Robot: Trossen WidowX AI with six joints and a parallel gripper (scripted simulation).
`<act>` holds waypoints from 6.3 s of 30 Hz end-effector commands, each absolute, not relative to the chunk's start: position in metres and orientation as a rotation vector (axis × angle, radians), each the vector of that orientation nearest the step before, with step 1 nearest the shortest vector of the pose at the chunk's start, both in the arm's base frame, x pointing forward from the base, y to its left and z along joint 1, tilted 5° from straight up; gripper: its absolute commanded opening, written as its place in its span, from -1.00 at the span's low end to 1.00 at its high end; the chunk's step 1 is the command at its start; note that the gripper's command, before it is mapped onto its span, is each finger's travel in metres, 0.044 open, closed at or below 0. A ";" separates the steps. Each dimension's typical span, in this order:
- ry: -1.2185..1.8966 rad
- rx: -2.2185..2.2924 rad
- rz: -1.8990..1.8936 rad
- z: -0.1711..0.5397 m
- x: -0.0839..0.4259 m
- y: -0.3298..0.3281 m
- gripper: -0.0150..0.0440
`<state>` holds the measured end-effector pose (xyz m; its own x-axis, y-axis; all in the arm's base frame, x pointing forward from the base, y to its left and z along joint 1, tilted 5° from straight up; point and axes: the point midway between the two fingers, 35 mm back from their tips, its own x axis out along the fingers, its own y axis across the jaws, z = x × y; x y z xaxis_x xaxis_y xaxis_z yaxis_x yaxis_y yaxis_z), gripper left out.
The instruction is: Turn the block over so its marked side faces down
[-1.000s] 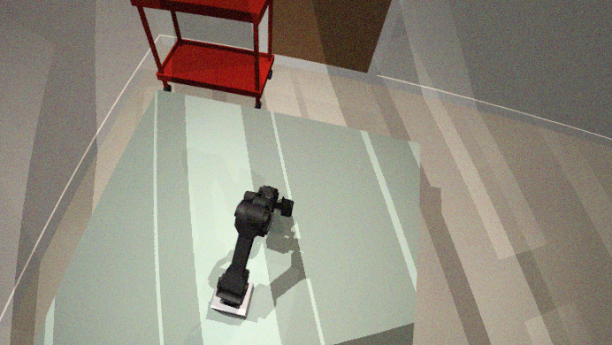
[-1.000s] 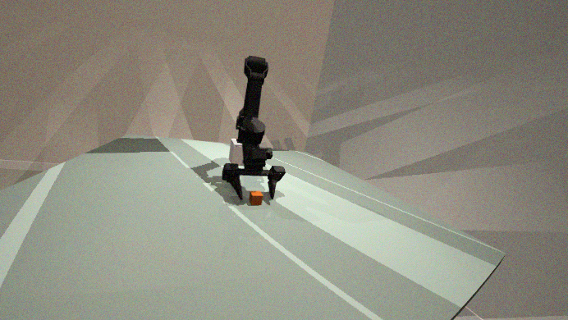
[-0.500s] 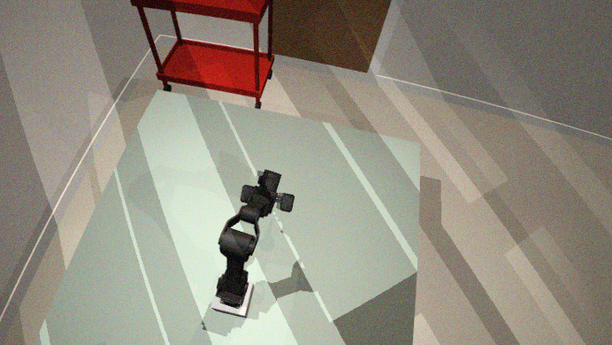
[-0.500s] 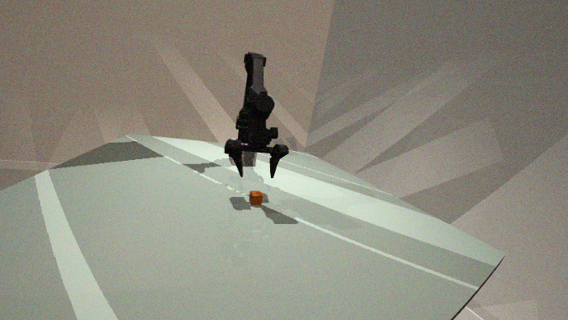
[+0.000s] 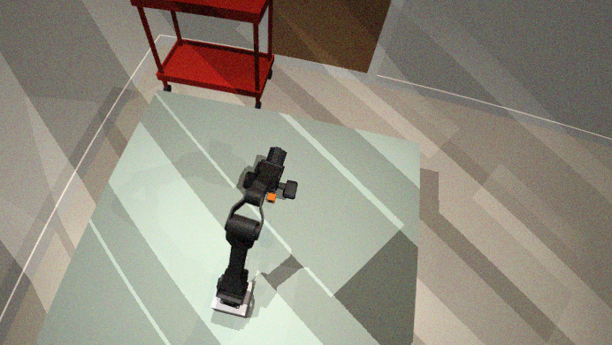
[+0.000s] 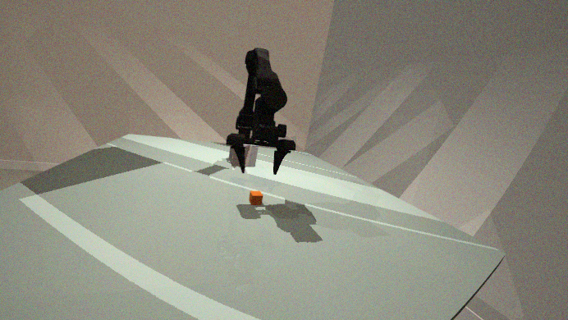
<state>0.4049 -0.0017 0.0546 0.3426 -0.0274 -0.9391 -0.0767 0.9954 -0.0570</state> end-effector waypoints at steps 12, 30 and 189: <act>1.475 -0.109 0.014 0.062 0.414 0.000 1.00; 1.476 -0.109 0.014 0.014 0.418 -0.003 1.00; 0.425 -0.081 0.062 -0.029 0.414 -0.006 0.04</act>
<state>0.4143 -0.0065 -0.0278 0.9099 0.0381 -0.4130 -0.0715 0.9953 -0.0656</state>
